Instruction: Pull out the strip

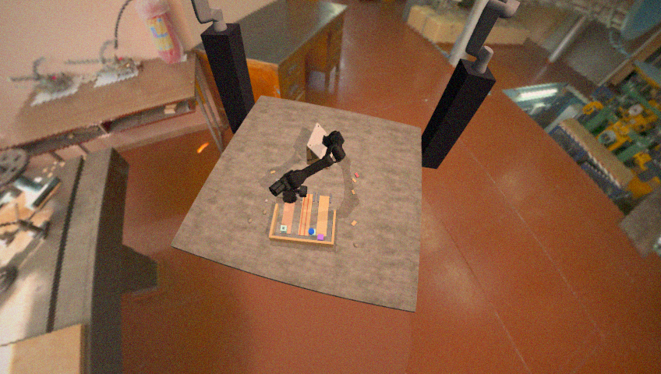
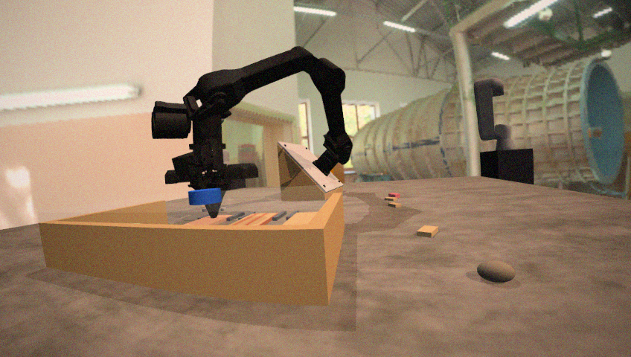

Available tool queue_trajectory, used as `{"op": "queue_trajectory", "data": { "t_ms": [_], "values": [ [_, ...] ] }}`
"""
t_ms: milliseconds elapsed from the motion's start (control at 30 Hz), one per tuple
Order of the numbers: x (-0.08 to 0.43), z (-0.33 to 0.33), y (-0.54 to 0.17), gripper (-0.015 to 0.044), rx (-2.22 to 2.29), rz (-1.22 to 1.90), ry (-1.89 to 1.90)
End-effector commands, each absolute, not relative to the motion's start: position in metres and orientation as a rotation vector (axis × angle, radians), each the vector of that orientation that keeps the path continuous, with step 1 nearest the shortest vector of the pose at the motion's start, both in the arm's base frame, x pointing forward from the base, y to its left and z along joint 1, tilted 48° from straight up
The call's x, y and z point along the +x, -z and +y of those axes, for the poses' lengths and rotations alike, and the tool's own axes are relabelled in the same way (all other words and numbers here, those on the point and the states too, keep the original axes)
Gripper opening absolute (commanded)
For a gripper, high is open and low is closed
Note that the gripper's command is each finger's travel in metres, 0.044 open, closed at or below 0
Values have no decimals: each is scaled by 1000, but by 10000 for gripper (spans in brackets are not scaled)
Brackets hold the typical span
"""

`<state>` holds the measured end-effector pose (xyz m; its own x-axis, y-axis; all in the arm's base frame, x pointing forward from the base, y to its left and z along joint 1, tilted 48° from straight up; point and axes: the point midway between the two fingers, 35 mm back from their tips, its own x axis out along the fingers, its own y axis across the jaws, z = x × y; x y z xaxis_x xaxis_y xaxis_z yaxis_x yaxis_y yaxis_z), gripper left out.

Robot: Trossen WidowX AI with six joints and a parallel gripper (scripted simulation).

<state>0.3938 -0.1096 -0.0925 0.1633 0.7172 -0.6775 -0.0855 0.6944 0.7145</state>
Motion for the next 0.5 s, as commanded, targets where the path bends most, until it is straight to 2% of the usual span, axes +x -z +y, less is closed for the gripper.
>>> {"op": "queue_trajectory", "data": {
  "t_ms": [0,467],
  "values": [
    [394,-107,94,0,607,1292,-625],
    [395,-107,95,0,607,1292,-625]
  ]
}}
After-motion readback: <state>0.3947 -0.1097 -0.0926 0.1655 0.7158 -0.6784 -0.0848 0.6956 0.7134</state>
